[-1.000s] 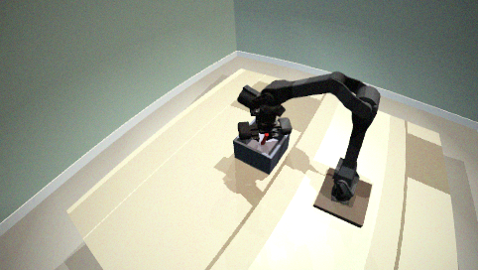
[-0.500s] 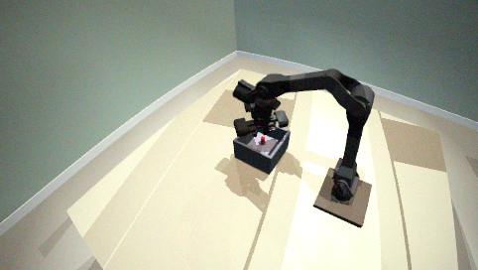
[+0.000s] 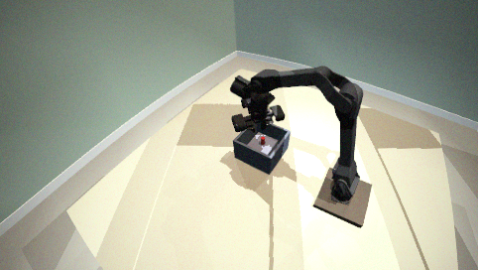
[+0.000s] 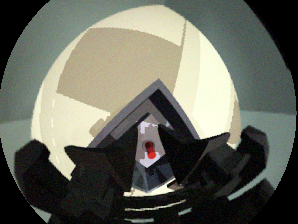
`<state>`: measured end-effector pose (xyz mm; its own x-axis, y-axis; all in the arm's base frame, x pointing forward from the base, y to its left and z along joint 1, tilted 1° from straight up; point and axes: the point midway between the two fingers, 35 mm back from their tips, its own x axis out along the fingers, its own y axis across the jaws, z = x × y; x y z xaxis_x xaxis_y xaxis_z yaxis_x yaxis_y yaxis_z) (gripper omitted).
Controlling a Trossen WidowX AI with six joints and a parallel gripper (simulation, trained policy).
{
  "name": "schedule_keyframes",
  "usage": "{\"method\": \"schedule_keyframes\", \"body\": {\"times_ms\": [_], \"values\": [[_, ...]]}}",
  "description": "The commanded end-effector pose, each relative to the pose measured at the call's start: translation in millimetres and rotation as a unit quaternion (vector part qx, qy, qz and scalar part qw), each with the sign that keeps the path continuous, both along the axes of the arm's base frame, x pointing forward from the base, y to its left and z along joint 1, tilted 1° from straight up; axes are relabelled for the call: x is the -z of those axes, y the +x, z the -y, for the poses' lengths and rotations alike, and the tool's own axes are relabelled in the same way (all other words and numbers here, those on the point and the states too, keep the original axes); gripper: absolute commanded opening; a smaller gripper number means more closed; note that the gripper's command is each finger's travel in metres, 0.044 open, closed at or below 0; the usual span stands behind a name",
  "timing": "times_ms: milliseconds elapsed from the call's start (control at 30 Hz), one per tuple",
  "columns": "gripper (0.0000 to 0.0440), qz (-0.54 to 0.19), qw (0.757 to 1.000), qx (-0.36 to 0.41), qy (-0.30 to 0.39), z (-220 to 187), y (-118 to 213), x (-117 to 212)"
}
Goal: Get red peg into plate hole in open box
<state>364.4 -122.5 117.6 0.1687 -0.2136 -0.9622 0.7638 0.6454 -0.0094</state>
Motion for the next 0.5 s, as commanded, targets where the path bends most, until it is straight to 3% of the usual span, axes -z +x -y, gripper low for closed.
{"method": "schedule_keyframes", "body": {"times_ms": [0,467], "values": [[0.0148,-0.010,1.000,-0.001,-0.002,7,3,3],[0.0156,-0.022,1.000,0.008,0.001,34,5,4]]}}
